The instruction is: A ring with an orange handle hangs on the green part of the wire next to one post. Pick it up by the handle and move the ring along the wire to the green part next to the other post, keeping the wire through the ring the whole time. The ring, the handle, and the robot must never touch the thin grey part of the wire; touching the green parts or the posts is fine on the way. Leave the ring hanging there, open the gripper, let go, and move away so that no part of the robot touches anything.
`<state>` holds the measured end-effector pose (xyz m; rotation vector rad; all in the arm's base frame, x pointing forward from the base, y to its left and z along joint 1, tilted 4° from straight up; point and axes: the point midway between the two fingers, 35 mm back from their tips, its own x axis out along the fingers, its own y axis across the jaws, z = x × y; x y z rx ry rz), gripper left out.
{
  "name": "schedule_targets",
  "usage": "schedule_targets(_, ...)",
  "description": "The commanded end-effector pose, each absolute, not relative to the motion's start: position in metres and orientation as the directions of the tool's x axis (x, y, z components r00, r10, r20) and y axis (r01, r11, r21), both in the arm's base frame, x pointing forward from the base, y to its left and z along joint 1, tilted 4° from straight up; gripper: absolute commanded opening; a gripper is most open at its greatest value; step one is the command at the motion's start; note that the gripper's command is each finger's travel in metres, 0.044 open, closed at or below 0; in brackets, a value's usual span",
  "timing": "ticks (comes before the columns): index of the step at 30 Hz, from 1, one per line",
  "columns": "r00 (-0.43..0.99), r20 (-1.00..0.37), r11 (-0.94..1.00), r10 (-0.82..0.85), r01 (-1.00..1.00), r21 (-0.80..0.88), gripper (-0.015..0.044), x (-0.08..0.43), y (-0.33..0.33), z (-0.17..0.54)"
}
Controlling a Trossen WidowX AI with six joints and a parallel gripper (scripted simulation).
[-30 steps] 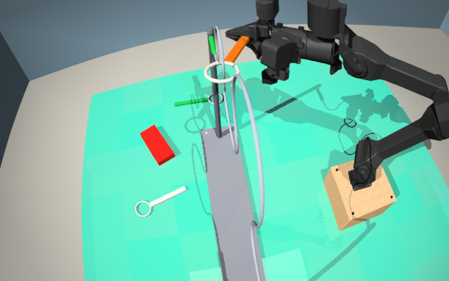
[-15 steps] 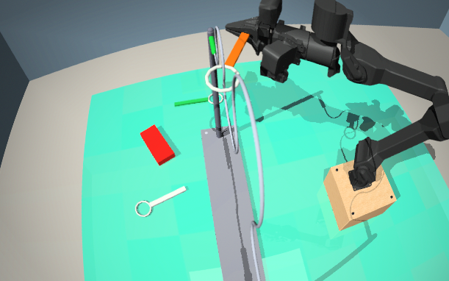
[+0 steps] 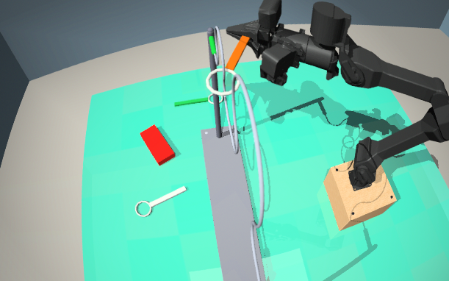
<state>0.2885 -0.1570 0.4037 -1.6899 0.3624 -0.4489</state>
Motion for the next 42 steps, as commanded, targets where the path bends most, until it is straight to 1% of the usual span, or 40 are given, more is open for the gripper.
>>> schedule_targets(1, 0.877, 0.067, -0.115, -0.477, 0.013, -0.993, -0.015, 0.288, -0.158, 0.395)
schedule_targets(12, 0.885, -0.04, 0.088, -0.464, 0.001, -0.996, -0.015, 0.291, -0.161, 0.363)
schedule_targets(21, 0.893, -0.149, 0.302, -0.425, -0.016, -0.953, -0.015, 0.294, -0.156, 0.331)
schedule_targets(31, 0.9, -0.259, 0.529, -0.352, -0.037, -0.848, -0.015, 0.297, -0.142, 0.296)
schedule_targets(42, 0.905, -0.351, 0.739, -0.242, -0.063, -0.671, -0.015, 0.299, -0.118, 0.263)
